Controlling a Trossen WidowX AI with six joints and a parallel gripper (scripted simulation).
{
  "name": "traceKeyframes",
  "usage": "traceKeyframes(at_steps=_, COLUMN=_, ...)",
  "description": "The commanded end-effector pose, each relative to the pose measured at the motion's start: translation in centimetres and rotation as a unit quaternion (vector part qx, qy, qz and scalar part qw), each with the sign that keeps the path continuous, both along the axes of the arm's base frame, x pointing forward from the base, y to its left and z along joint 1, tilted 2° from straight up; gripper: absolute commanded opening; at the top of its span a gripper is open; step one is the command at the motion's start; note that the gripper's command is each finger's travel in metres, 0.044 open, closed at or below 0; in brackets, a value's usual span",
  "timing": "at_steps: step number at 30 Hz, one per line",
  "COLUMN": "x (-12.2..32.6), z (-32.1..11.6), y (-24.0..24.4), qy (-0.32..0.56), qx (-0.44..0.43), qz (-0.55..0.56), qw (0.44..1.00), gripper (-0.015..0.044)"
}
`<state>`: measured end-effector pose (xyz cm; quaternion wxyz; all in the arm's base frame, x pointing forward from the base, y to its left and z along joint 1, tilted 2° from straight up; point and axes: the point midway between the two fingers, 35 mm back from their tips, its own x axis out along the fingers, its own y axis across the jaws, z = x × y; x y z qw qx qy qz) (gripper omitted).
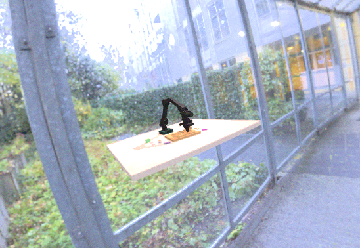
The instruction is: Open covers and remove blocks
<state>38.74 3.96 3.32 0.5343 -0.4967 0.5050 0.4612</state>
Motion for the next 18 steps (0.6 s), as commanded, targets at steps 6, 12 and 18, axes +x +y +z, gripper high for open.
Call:
traceKeyframes(at_steps=6, x=-0.18, z=-0.29, y=0.55, qy=0.001, qx=-0.003, qz=0.000, qw=1.000, gripper=0.0000)
traceKeyframes(at_steps=12, x=-0.26, z=-0.34, y=0.77, qy=0.001, qx=-0.001, qz=-0.024, qw=1.000, gripper=0.0000)
traceKeyframes(at_steps=18, x=-0.25, z=-0.18, y=0.77, qy=-0.001, qx=0.007, qz=-0.153, qw=0.988, gripper=0.0000)
